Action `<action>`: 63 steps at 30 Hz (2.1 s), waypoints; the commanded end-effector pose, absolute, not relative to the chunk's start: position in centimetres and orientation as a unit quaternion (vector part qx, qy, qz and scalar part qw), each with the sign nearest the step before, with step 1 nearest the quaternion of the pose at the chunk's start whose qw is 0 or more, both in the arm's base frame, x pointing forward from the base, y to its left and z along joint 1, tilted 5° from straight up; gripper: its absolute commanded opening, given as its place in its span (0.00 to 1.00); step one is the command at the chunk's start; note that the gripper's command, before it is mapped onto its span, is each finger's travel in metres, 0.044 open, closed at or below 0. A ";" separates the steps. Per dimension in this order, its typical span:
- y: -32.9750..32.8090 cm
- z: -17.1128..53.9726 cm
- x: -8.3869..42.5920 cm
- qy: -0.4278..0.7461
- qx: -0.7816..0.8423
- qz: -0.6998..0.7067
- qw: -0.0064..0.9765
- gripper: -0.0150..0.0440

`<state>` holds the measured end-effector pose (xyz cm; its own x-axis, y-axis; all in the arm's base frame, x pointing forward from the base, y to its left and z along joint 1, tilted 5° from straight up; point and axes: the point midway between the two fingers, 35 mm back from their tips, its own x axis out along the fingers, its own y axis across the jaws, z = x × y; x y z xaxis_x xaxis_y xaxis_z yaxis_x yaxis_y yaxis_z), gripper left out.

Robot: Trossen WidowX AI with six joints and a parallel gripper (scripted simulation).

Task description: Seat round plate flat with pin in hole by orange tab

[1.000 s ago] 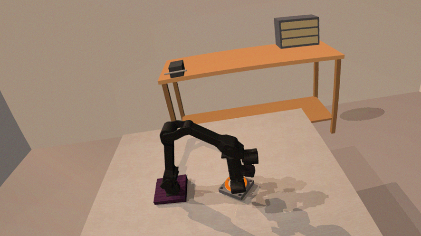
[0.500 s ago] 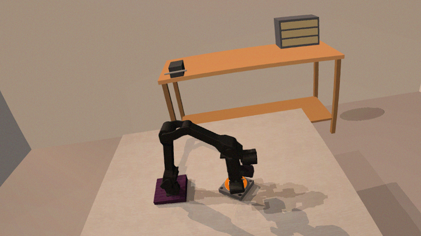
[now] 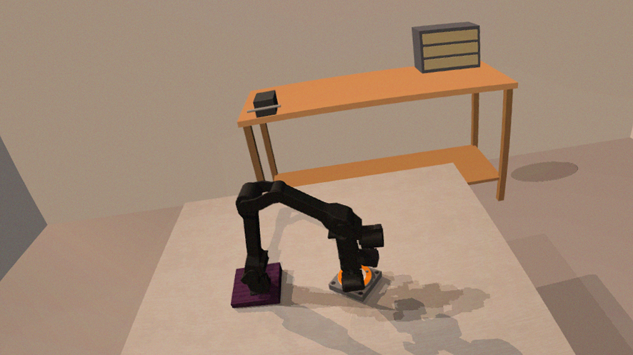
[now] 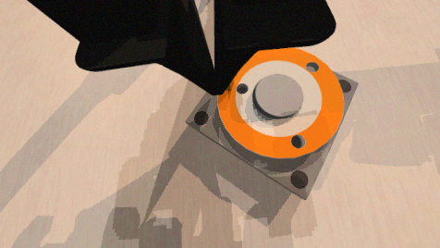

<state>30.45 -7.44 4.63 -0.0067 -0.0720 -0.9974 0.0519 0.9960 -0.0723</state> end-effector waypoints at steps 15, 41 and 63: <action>-6.9 4.3 28.8 0.715 -0.008 -0.041 0.698 0.25; -5.2 4.3 27.0 0.716 -0.007 -0.040 0.697 0.25; -3.0 4.5 26.2 0.716 -0.007 -0.040 0.697 0.25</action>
<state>26.53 -3.44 4.74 -0.0174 -0.0728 -0.9972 0.0434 0.9963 -0.0735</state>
